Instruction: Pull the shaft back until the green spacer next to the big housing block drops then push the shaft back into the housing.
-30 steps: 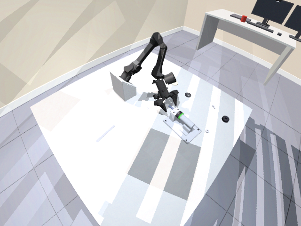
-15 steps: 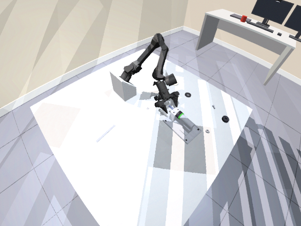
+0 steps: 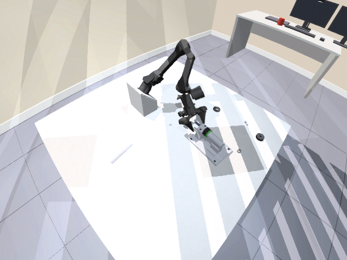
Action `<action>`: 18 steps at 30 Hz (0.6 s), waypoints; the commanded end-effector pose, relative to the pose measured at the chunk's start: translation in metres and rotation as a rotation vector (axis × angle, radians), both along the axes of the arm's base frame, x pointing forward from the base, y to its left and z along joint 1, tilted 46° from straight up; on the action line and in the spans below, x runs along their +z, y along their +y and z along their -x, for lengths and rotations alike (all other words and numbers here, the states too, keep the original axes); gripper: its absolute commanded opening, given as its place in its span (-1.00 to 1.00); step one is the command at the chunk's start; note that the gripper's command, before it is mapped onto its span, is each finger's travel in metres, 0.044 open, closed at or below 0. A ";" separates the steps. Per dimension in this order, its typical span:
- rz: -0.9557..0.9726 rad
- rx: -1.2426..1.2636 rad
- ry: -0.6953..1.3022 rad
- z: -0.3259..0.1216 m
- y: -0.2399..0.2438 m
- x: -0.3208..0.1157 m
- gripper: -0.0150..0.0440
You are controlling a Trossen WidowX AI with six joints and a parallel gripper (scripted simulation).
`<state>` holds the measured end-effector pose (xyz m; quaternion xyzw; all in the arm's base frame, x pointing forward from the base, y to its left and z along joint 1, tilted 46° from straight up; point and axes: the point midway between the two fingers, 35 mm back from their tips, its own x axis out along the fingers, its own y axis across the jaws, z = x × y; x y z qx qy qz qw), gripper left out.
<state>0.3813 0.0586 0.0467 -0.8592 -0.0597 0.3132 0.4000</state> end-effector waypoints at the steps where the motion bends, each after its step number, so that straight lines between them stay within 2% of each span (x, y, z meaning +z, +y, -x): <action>1: -0.001 -0.002 0.004 0.000 0.000 -0.001 1.00; 3: -0.001 -0.002 0.004 0.000 0.000 -0.001 1.00; 18: 0.000 0.000 0.001 0.000 0.000 0.000 -0.33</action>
